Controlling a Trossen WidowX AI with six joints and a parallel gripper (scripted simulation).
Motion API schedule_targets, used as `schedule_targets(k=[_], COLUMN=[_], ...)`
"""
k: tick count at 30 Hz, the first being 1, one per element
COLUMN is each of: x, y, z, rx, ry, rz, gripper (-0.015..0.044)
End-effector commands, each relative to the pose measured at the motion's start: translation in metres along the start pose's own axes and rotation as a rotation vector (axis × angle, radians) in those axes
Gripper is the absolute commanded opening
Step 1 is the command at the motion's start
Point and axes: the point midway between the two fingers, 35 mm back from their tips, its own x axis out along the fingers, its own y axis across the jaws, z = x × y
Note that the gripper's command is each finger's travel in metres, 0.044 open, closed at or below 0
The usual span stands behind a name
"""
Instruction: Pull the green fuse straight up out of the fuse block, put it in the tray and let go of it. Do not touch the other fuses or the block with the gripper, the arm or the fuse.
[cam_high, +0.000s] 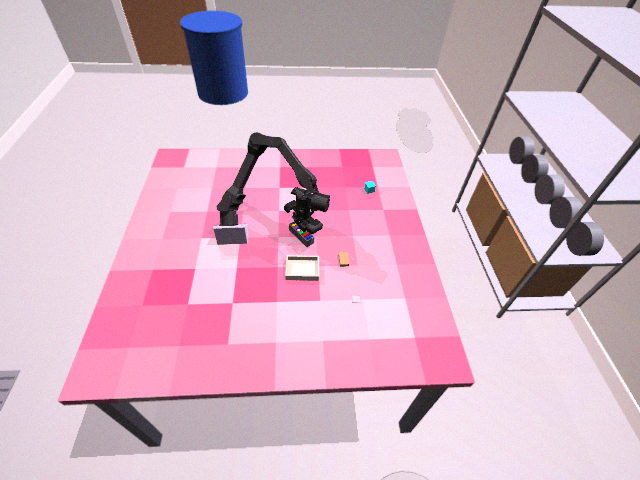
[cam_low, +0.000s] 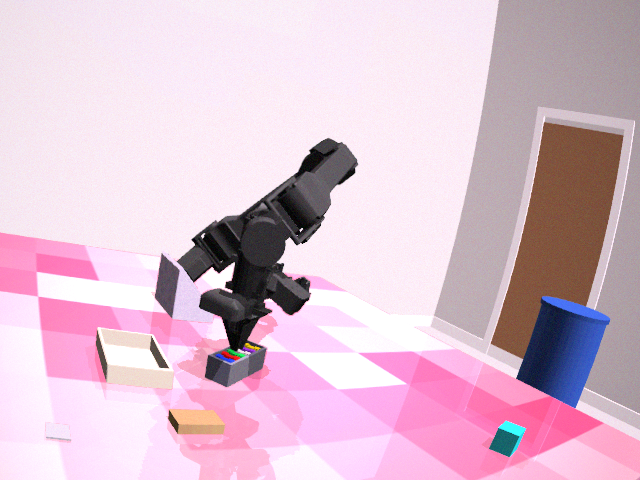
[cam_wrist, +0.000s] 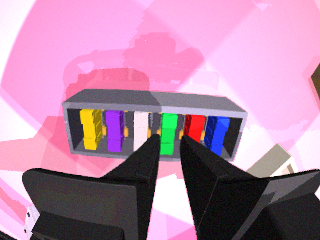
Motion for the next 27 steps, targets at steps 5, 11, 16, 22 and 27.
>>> schedule_targets(k=[5,11,16,22,27], x=[0.002,0.002,0.006,0.011,0.012], y=[0.001,0.001,0.001,0.001,0.001], z=[0.0,0.0,0.0,0.0,0.0], rx=[0.005,0.005,0.005,0.005,0.005], ry=[-0.004,-0.004,-0.004,-0.004,-0.004], rz=[0.004,0.004,0.004,0.004,0.004], gripper=[0.0067,0.0067,0.0067,0.0067,0.0067])
